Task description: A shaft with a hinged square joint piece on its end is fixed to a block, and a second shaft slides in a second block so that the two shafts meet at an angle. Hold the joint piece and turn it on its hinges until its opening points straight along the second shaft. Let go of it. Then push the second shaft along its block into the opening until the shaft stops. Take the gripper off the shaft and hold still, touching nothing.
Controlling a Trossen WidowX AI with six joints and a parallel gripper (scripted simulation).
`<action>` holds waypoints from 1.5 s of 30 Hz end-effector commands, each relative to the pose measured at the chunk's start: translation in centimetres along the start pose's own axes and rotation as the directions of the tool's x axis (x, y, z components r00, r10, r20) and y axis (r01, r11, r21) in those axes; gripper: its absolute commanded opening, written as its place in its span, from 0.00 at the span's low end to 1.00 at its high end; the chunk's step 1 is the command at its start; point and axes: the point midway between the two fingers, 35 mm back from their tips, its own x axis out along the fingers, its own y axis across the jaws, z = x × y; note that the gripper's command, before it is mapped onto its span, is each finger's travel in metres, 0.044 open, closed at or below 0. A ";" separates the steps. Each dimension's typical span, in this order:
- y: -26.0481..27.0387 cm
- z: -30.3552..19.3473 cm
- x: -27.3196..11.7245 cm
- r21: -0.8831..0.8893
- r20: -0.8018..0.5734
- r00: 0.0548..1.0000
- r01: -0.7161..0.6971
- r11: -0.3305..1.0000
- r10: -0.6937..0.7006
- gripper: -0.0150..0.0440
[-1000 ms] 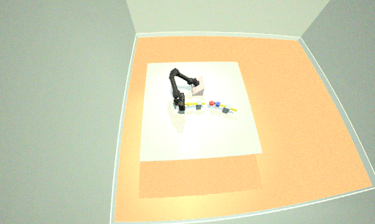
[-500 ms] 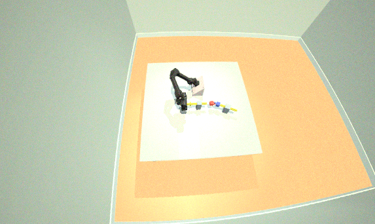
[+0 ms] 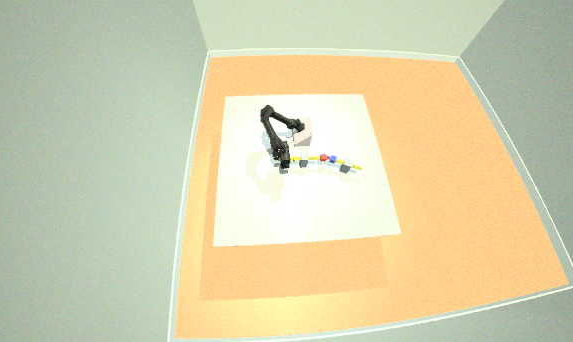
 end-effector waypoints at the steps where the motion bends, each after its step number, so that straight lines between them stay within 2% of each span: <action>1: 0.0 -0.8 0.1 0.000 0.003 1.000 0.002 1.000 -0.002 0.25; 28: 0.0 -4.9 0.1 -0.001 0.001 1.000 0.002 1.000 -0.002 0.25; 42: 0.0 -4.6 0.0 0.000 0.001 1.000 0.000 1.000 0.000 0.25; 45: 0.0 -4.6 0.0 0.000 0.001 1.000 0.000 1.000 0.000 0.37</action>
